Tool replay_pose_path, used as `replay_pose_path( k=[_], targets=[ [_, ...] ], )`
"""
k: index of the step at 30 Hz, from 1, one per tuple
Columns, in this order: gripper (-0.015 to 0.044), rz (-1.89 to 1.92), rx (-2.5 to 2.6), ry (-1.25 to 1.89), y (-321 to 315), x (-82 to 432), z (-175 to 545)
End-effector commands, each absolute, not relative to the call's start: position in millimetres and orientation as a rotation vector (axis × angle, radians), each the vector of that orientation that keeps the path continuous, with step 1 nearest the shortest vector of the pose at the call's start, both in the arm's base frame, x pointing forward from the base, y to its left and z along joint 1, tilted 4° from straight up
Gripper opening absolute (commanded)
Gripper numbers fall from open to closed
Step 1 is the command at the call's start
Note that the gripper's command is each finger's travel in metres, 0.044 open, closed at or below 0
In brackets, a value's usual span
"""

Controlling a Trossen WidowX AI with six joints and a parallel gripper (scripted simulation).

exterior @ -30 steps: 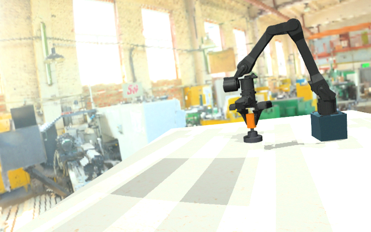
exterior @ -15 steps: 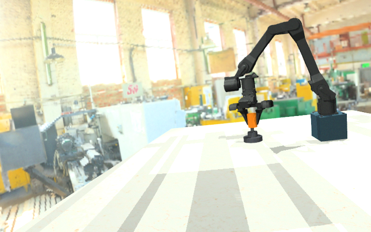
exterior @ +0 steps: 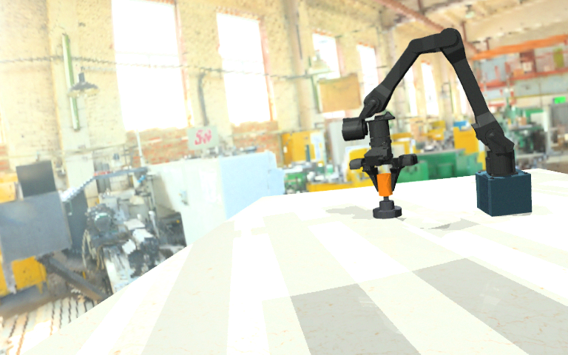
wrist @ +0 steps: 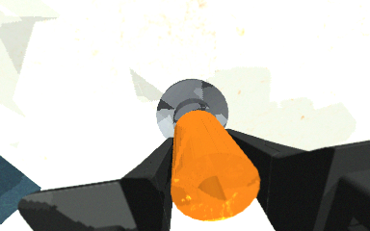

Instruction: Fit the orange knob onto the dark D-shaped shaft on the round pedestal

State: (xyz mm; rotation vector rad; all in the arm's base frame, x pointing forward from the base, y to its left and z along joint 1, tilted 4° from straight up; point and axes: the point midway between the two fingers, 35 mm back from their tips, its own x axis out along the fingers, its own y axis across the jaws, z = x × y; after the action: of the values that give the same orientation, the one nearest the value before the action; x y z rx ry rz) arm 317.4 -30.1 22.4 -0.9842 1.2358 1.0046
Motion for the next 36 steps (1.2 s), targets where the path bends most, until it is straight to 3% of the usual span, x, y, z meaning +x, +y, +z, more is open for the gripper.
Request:
replay_pose_path(
  k=[1, 36],
  targets=[
    [0.0, 1.007, -0.985, 1.231, -29.7, 317.6, 21.3],
    [0.0, 1.153, -1.146, 1.142, -29.8, 319.6, 22.6]
  ],
)
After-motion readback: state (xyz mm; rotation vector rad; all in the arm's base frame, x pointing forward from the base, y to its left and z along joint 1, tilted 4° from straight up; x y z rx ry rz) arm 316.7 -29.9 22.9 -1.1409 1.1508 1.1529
